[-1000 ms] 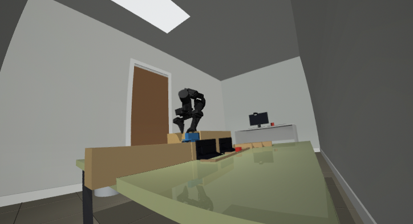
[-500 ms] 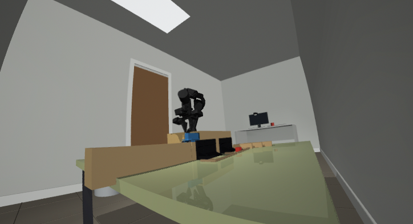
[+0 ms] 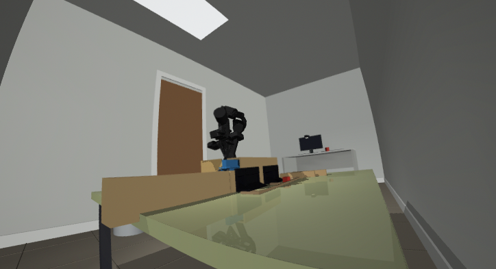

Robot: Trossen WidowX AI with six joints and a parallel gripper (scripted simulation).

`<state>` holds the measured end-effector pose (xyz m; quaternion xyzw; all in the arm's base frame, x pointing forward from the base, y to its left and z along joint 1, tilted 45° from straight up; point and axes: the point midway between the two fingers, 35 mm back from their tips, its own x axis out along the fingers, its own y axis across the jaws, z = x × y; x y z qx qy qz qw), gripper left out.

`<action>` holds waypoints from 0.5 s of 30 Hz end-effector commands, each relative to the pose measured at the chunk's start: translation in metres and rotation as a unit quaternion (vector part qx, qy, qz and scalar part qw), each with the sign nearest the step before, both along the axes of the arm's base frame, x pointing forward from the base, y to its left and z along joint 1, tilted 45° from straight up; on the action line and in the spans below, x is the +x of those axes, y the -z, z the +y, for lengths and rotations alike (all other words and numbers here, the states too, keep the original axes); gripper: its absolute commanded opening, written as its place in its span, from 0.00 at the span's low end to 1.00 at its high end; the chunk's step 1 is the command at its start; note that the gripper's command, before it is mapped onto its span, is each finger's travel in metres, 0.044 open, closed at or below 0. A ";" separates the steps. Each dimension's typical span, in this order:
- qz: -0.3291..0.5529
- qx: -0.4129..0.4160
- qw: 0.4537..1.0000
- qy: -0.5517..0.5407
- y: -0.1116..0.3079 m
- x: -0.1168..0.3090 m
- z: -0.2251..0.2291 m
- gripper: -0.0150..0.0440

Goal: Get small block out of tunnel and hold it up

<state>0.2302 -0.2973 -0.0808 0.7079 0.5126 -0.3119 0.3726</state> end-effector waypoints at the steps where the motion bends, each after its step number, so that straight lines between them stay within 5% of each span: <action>1: -0.001 -0.001 1.000 0.000 -0.001 0.001 0.002 0.25; 15: 0.000 0.003 1.000 -0.001 -0.017 -0.002 -0.017 0.88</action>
